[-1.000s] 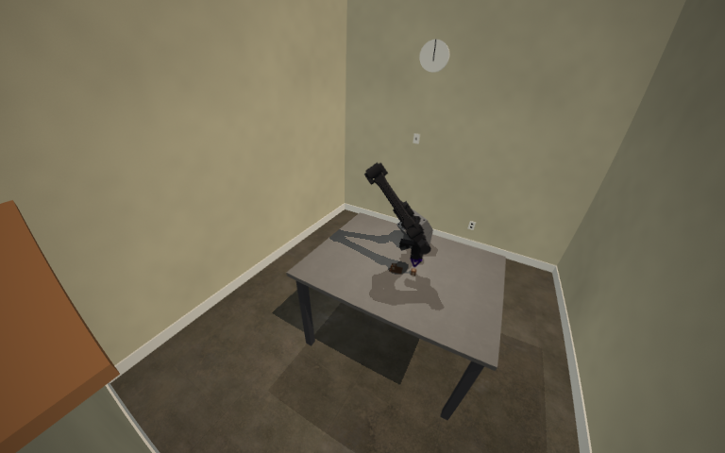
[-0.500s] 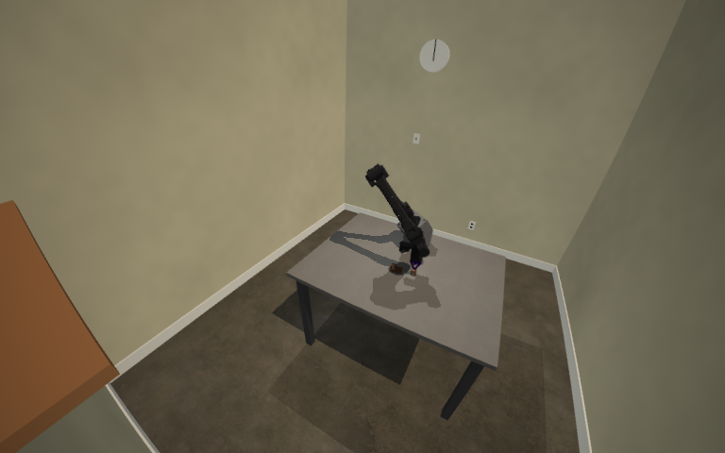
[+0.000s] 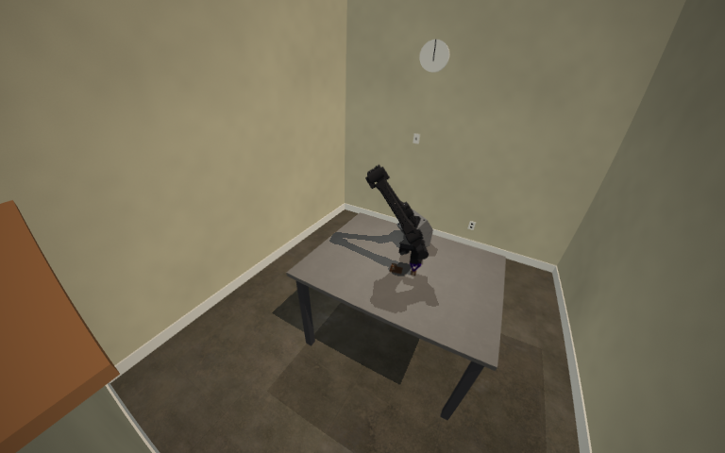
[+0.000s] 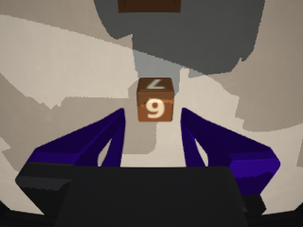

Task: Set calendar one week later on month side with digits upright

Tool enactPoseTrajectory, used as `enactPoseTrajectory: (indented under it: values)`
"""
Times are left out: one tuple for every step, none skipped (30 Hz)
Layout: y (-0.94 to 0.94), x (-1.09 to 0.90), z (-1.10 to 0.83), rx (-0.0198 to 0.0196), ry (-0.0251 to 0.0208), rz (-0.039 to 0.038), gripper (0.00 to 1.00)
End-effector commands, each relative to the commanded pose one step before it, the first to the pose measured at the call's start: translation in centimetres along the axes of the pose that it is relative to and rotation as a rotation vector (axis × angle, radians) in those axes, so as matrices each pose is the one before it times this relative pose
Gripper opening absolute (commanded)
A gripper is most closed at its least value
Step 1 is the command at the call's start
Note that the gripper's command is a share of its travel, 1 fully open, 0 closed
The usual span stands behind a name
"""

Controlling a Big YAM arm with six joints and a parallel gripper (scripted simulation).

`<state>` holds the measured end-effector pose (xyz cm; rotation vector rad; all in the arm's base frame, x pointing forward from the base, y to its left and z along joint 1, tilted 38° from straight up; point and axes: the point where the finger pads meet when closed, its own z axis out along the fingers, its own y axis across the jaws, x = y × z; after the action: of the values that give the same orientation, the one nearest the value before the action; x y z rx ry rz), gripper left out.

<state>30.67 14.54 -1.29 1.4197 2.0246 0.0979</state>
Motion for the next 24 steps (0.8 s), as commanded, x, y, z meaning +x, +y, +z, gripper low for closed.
enactPoseTrajectory:
  values:
    - [-0.407, 0.196, 0.288, 0.00198, 0.00073, -0.02195, 0.46]
    - [-0.006, -0.09, 0.083, 0.00145, -0.00128, 0.00239, 0.46]
    - [-0.061, -0.085, 0.064, 0.00326, -0.00153, 0.00025, 0.46]
    - [0.059, -0.087, -0.02, -0.00093, -0.00033, 0.0027, 0.46]
    - [0.119, -0.058, -0.052, -0.00336, 0.00069, 0.00377, 0.46]
    - [0.04, -0.005, -0.016, -0.00137, 0.00033, 0.00095, 0.46]
    - [-0.03, 0.039, -0.007, 0.00046, 0.0002, -0.0019, 0.46]
    - [-0.065, 0.028, -0.02, 0.00178, -0.00014, -0.00218, 0.46]
    - [-0.023, 0.003, -0.005, 0.00073, -0.00014, 0.00048, 0.46]
    - [0.0, 0.0, 0.0, 0.0, 0.0, 0.00023, 0.46]
    - [0.0, 0.0, 0.0, 0.0, 0.0, 0.0, 0.46]
    - [0.0, 0.0, 0.0, 0.0, 0.0, 0.0, 0.46]
    - [0.0, 0.0, 0.0, 0.0, 0.0, 0.0, 0.46]
    - [0.0, 0.0, 0.0, 0.0, 0.0, 0.0, 0.46]
    - [0.0, 0.0, 0.0, -0.00001, 0.0, 0.0, 0.46]
    - [0.0, 0.0, 0.0, 0.0, 0.0, 0.0, 0.46]
    - [0.0, 0.0, 0.0, 0.0, 0.0, 0.0, 0.46]
    - [0.0, 0.0, 0.0, 0.0, 0.0, 0.0, 0.46]
    - [0.0, 0.0, 0.0, 0.0, 0.0, 0.0, 0.46]
    - [0.0, 0.0, 0.0, 0.0, 0.0, 0.0, 0.46]
    - [0.0, 0.0, 0.0, 0.0, 0.0, 0.0, 0.46]
    - [0.0, 0.0, 0.0, 0.0, 0.0, 0.0, 0.46]
    - [0.0, 0.0, 0.0, 0.0, 0.0, 0.0, 0.46]
    - [0.0, 0.0, 0.0, 0.0, 0.0, 0.0, 0.46]
